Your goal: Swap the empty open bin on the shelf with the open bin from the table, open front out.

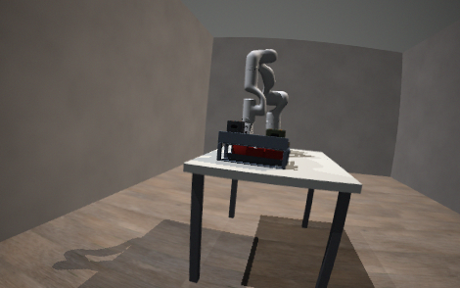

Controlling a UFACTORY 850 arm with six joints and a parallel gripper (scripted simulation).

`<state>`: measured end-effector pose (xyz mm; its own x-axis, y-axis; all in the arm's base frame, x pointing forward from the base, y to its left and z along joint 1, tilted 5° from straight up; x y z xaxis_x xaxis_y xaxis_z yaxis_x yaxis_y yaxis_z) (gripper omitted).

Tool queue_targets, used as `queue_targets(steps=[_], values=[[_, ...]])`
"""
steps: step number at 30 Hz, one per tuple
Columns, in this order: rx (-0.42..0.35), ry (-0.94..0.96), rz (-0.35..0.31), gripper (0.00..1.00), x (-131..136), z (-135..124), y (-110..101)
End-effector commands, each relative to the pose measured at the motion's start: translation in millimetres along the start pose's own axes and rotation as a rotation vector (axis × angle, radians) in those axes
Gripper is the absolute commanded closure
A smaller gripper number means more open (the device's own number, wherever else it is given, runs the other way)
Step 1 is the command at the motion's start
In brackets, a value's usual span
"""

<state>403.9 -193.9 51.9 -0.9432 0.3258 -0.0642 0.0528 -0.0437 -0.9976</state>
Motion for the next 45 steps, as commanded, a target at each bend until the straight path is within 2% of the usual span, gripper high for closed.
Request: queue_targets(steps=[1, 45], values=[[0.015, 0.000, 0.007, 1.00, 6.8, 0.9, -0.4], [0.015, 0.000, 0.007, 1.00, 40.0, 6.2, -0.3]])
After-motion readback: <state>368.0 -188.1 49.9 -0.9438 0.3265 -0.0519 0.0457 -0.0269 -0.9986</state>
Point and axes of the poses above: the point where the finger pads meet when closed, its own y axis out along the fingers, its own x axis across the jaws, z = x × y, the point moved 3 cm from there along -y, back along the fingers, and after that the axes turned 9 degrees about y, right-handed, at the moved point
